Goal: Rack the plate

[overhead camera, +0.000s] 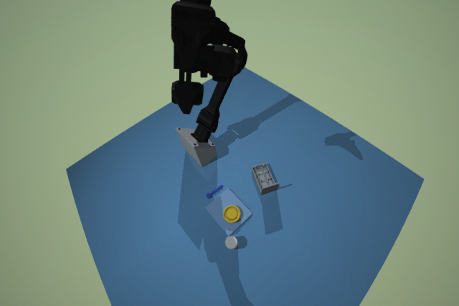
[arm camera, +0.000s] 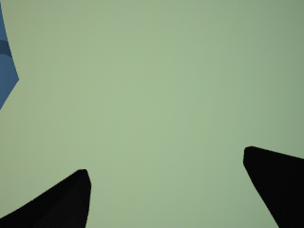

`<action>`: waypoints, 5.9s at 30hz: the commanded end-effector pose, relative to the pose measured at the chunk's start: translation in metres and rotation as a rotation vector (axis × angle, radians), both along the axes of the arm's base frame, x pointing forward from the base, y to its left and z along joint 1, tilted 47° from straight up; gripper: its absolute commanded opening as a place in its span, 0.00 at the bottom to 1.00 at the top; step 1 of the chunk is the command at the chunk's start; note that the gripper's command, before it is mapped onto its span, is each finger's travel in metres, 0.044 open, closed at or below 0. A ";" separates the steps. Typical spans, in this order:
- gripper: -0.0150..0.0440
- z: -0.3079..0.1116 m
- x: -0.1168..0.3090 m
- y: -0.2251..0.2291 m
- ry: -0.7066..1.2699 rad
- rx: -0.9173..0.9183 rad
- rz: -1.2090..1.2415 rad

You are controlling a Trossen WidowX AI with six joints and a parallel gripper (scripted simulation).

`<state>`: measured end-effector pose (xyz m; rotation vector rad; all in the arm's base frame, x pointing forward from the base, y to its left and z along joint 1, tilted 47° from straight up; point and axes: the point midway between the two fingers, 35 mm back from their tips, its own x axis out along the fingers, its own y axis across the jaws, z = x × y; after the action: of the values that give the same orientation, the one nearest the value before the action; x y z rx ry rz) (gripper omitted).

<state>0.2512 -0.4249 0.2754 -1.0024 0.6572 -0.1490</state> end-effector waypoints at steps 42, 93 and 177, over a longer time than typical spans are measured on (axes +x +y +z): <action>0.93 -0.252 0.081 0.195 0.645 1.299 -0.116; 0.93 -0.378 0.074 0.379 1.031 1.564 -0.276; 0.25 -0.289 0.083 0.272 1.028 1.564 -0.283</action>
<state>0.3337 -0.1487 -0.0182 0.6447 1.4682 0.6246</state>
